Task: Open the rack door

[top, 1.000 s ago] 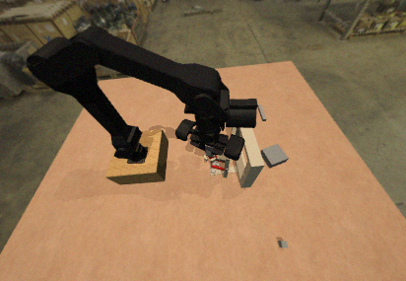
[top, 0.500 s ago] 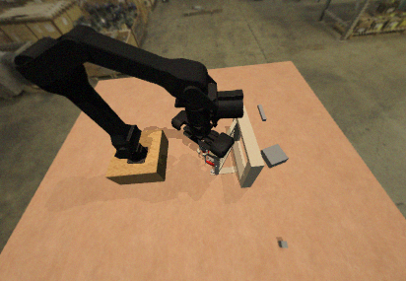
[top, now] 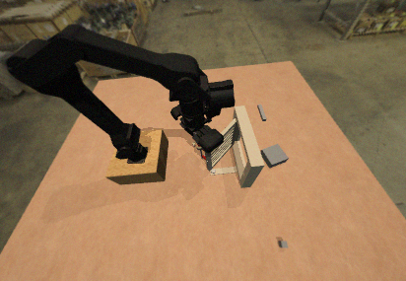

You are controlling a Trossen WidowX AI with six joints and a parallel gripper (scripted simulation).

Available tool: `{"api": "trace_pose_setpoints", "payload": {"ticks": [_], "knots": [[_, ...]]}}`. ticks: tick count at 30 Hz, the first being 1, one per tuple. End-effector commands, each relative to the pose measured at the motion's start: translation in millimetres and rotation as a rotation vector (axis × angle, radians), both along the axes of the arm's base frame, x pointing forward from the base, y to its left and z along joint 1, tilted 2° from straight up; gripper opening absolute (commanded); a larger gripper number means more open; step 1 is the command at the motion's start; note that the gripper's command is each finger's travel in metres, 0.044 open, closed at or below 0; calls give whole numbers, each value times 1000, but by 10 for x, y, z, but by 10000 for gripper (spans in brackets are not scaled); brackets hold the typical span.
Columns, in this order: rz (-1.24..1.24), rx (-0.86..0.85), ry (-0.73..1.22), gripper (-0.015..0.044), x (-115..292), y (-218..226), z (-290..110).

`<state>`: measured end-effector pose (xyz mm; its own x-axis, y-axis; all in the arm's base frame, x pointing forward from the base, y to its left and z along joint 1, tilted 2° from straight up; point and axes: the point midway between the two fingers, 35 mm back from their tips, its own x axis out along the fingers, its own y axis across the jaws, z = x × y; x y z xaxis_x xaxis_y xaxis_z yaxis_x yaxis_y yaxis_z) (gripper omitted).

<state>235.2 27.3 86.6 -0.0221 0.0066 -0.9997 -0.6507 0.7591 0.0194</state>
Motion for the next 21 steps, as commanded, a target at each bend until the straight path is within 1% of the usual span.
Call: {"api": "trace_pose_setpoints", "payload": {"ticks": [1,21], "knots": [[-75,-1,-9,20,-20,56,2],[-340,-3,-5,20,-138,415,6]]}}
